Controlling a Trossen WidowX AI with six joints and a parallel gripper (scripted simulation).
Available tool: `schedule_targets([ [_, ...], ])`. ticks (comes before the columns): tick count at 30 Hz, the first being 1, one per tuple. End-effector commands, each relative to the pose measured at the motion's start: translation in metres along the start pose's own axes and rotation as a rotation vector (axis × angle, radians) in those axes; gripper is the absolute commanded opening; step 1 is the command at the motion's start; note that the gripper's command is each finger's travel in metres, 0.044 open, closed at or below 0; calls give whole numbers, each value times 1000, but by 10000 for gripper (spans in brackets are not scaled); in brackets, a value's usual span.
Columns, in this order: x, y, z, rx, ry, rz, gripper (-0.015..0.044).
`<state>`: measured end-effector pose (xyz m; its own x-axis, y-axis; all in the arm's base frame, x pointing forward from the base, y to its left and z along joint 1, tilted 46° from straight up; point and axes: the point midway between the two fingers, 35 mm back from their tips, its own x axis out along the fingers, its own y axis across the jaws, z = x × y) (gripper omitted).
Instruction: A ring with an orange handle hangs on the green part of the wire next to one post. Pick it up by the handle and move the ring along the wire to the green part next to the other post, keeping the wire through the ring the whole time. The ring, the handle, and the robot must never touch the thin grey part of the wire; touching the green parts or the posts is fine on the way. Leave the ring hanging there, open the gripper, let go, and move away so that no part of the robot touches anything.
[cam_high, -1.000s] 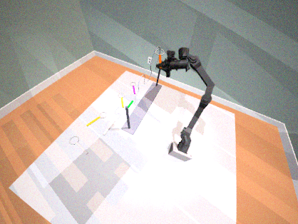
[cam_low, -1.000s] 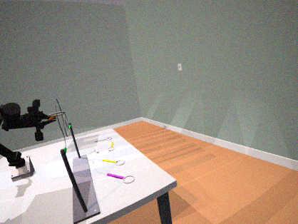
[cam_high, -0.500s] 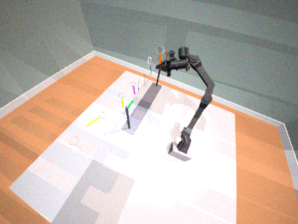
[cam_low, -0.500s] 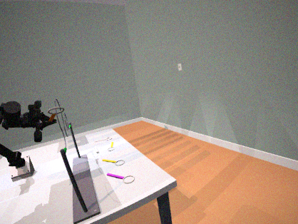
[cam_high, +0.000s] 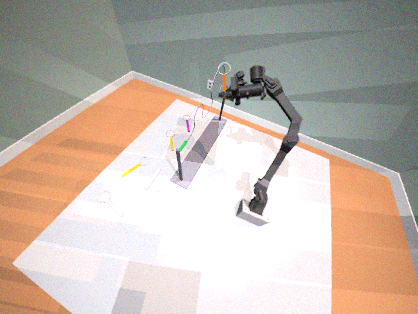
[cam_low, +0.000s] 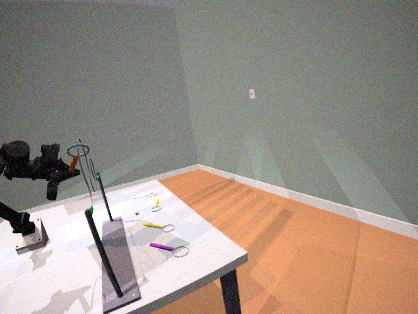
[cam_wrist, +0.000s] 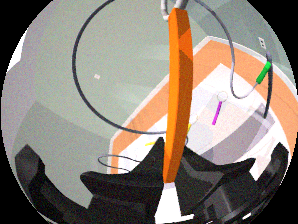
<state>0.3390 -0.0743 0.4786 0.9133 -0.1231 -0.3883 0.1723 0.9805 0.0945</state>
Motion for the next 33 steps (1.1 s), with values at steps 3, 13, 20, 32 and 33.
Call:
schedule_targets([
  [3, -1, -3, 1, -79, -14, -36, -150],
  [13, 0, -8, 1, -191, -28, -89, -150],
  [20, 0, -11, 2, -270, -39, -126, -150],
  [32, 0, -17, 4, -405, -56, -189, -150],
  [33, 0, -17, 4, -416, -58, -194, -150],
])
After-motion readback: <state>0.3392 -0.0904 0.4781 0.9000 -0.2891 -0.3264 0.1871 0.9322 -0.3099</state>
